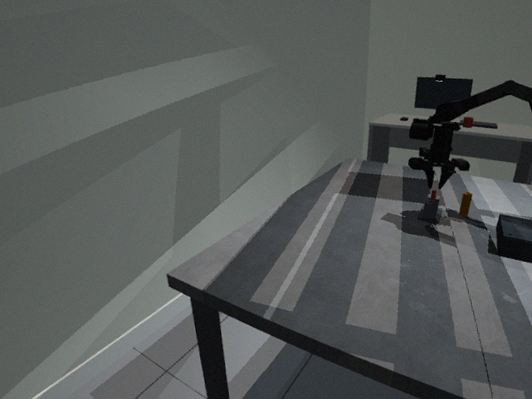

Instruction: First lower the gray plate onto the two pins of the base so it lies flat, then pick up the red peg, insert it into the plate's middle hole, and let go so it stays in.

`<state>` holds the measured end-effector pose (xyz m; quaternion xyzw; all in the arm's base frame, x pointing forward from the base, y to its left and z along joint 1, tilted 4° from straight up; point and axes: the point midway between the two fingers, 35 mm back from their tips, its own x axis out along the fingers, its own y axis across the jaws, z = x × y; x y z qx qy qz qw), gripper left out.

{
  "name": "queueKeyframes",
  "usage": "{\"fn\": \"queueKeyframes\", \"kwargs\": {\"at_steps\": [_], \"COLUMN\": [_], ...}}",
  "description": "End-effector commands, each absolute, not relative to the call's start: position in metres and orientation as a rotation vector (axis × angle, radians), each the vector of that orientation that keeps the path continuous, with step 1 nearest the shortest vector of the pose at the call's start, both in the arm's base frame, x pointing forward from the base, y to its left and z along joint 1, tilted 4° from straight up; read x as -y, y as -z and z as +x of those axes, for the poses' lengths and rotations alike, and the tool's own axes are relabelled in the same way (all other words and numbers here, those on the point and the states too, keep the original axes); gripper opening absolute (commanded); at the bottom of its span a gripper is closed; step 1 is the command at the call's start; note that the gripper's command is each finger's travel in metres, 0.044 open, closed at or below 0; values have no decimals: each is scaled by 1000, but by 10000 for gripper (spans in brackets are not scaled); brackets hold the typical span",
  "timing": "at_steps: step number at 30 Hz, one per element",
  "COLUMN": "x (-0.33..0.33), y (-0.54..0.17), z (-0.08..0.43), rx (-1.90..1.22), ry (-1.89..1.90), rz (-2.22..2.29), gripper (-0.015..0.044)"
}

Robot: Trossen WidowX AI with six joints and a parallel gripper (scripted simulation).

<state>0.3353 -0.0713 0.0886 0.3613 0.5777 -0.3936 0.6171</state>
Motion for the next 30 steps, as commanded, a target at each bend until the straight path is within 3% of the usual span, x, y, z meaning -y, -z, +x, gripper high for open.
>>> {"fn": "queueKeyframes", "kwargs": {"at_steps": [1,30], "x": [71,66], "y": [-91,-107], "z": [335,333], "rx": [-1331,-1331], "ry": [906,905], "rz": [828,827], "gripper": [150,150]}}
